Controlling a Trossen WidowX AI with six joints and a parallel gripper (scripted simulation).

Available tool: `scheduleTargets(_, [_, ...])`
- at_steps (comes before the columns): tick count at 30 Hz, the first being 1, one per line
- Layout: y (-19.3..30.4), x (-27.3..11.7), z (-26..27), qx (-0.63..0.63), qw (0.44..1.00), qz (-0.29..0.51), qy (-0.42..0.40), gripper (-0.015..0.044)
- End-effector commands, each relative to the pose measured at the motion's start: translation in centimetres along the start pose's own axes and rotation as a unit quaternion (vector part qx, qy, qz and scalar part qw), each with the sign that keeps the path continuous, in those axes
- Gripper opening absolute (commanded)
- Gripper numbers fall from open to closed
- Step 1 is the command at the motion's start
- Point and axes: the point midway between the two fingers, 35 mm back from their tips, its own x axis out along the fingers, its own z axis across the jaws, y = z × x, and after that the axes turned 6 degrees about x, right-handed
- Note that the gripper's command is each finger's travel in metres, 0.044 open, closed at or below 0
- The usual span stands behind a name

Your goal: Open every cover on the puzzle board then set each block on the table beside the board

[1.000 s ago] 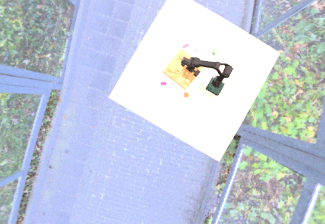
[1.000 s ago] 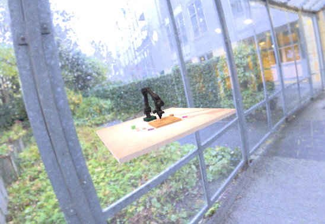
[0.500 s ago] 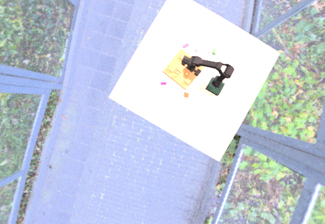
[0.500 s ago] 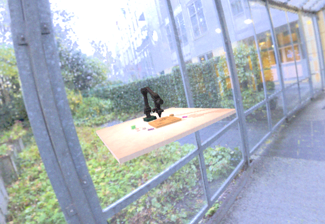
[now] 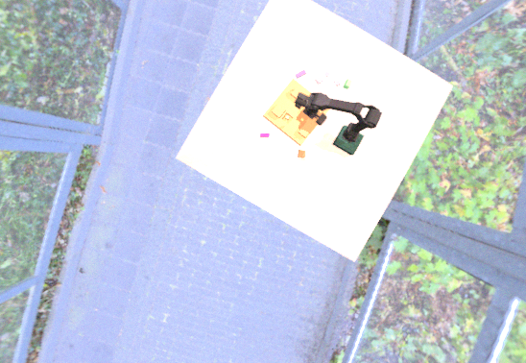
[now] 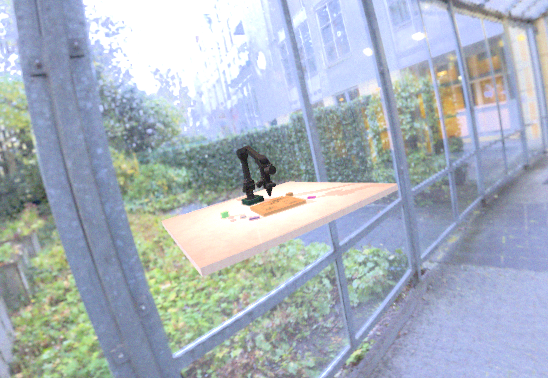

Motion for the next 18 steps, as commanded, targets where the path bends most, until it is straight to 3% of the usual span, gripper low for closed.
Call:
scheduleTargets(1, [0.9,-0.5,-2.1,-0.001,1.000,0.000,-0.004,0.0000])
scheduleTargets(18, [2.4,-1.0,-8.5,-0.002,1.000,0.002,-0.007,0.0000])
